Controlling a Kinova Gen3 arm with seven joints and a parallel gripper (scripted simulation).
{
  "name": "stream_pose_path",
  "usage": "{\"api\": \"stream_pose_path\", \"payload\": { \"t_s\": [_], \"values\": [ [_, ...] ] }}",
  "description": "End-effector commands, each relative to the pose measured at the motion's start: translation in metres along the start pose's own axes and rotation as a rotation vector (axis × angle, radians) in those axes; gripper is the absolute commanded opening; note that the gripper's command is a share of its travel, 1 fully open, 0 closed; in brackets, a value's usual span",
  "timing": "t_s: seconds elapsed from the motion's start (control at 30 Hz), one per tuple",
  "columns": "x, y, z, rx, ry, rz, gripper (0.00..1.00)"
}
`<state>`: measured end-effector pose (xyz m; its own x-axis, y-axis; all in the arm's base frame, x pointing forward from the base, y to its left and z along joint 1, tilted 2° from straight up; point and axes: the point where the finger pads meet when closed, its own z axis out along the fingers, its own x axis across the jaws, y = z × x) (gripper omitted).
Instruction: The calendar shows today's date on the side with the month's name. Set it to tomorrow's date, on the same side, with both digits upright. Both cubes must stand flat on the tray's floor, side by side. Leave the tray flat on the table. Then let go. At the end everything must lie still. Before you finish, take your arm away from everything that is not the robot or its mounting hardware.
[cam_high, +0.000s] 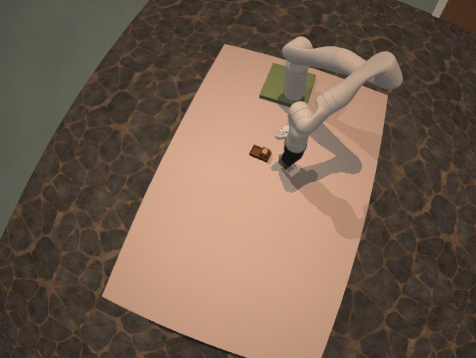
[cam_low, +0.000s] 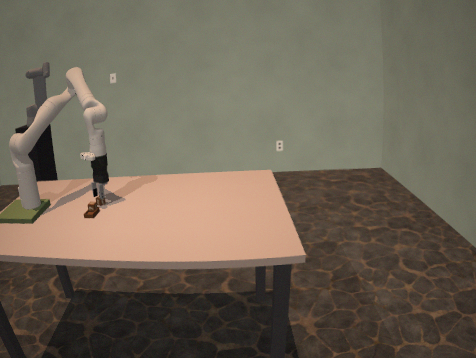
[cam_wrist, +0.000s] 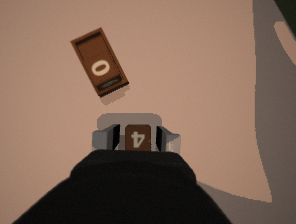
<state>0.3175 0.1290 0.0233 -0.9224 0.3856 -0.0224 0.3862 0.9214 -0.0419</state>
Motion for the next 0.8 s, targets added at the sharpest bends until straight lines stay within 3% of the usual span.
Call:
{"api": "stream_pose_path", "payload": {
  "t_s": [0.0, 0.2, 0.4, 0.6, 0.63, 0.77],
  "values": [
    [0.0, 0.007, -0.015, -0.018, -0.004, -0.008, 0.9],
    [0.0, 0.006, -0.048, -0.018, -0.004, -0.008, 0.9],
    [0.0, 0.006, -0.062, -0.018, -0.004, -0.008, 0.9],
    [0.0, 0.006, -0.068, -0.018, -0.004, -0.008, 0.9],
    [0.0, 0.006, -0.068, -0.018, -0.004, -0.008, 1.0],
    [0.0, 0.006, -0.068, -0.018, -0.004, -0.008, 1.0]
  ]
}}
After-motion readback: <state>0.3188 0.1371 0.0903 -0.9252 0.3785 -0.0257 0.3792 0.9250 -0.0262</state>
